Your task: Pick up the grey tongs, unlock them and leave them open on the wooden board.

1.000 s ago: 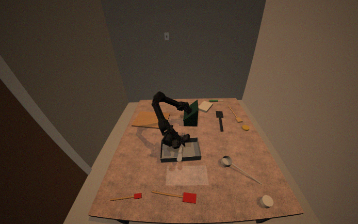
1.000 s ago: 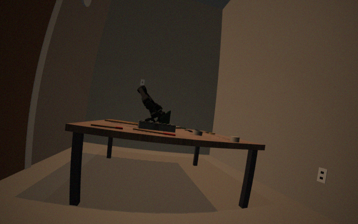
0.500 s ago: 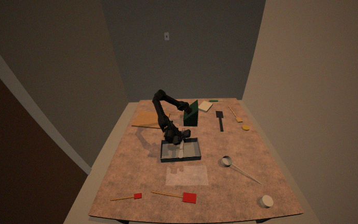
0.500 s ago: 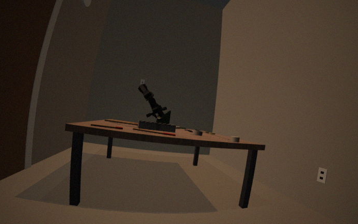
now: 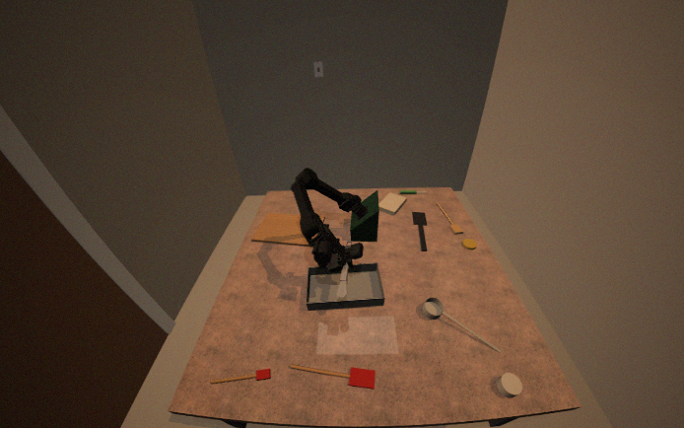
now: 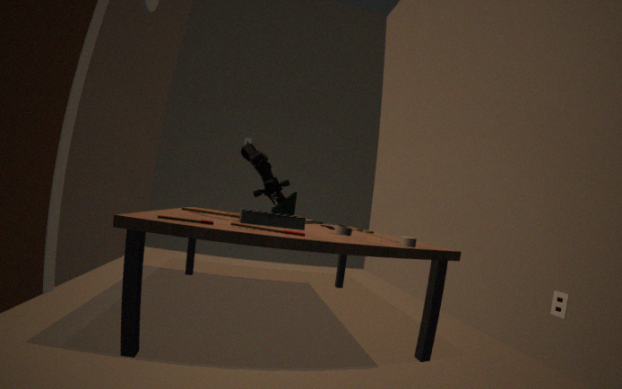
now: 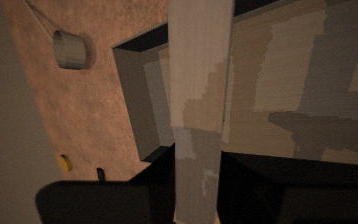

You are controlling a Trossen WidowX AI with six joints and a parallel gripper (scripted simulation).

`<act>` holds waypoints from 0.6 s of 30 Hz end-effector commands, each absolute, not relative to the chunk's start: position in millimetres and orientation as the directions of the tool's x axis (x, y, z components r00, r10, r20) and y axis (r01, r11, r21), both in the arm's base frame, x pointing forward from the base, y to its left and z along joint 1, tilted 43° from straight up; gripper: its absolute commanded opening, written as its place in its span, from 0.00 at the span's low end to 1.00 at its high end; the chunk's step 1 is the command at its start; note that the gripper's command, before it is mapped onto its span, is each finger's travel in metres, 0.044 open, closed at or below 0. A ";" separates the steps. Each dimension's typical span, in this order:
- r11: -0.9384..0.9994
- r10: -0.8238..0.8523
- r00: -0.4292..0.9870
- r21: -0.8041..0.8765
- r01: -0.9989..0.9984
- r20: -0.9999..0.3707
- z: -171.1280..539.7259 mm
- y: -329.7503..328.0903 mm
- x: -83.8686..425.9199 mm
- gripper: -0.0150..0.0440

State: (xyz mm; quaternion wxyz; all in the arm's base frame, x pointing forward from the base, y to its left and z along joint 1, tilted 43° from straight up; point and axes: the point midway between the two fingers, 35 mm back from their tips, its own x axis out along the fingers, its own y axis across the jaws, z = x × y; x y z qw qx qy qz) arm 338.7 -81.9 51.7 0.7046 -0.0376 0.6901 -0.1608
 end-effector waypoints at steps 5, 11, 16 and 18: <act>0.875 -0.449 -0.057 -0.452 0.172 -0.891 47.5 -81.8 339.9 0.00; 0.782 -0.599 -0.074 -0.602 0.161 -0.797 48.6 -82.6 342.2 0.00; 0.717 -0.678 -0.069 -0.680 0.153 -0.732 51.0 -81.8 345.0 0.00; 0.717 -0.678 -0.069 -0.680 0.153 -0.732 51.0 -81.8 345.0 0.00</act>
